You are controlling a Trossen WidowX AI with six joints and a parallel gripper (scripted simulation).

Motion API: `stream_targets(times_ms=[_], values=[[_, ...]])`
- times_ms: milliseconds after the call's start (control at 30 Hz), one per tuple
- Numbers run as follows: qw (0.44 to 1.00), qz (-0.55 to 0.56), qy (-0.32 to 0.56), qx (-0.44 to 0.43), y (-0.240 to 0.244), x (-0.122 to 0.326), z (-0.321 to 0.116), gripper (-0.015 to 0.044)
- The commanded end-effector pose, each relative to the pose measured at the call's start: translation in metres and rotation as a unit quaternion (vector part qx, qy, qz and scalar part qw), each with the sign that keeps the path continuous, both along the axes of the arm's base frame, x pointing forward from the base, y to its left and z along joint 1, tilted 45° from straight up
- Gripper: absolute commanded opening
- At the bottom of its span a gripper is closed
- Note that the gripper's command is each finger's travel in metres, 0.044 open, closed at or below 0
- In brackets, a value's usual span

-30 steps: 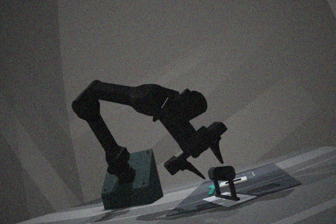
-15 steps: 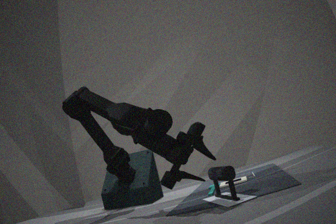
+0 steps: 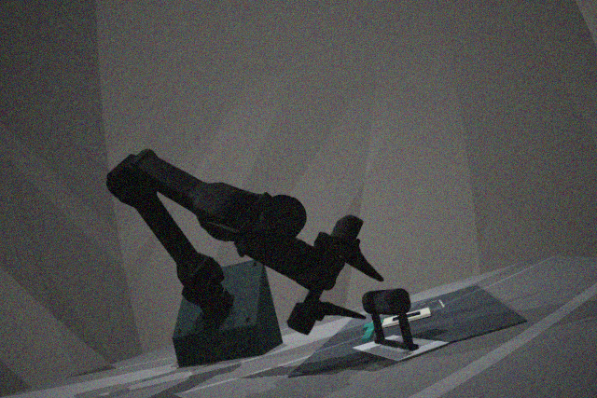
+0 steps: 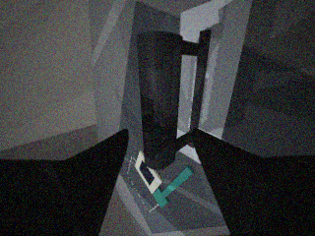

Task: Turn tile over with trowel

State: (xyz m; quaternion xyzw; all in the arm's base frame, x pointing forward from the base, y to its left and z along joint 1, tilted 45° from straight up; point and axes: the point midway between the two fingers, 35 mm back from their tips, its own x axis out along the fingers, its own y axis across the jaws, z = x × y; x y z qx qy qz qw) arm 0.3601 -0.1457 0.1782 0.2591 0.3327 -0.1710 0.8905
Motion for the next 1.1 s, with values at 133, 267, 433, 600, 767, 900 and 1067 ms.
stream_targets(times_ms=[133, 267, 433, 600, 767, 900, 1067], values=[[1.0, 0.001, -0.001, 0.0, -0.002, 0.009, -0.008, 0.03], [1.0, 0.001, -0.001, -0.001, -0.003, 0.014, -0.013, 0.03], [1.0, 0.001, -0.001, -0.001, -0.004, 0.02, -0.018, 0.03], [1.0, 0.001, -0.001, -0.001, -0.005, 0.025, -0.024, 0.03], [1.0, 0.001, -0.001, -0.001, -0.005, 0.031, -0.03, 0.03], [1.0, 0.001, -0.001, -0.001, -0.006, 0.033, -0.032, 0.0274], [1.0, 0.001, -0.001, -0.001, -0.006, 0.033, -0.032, 0.0142]])
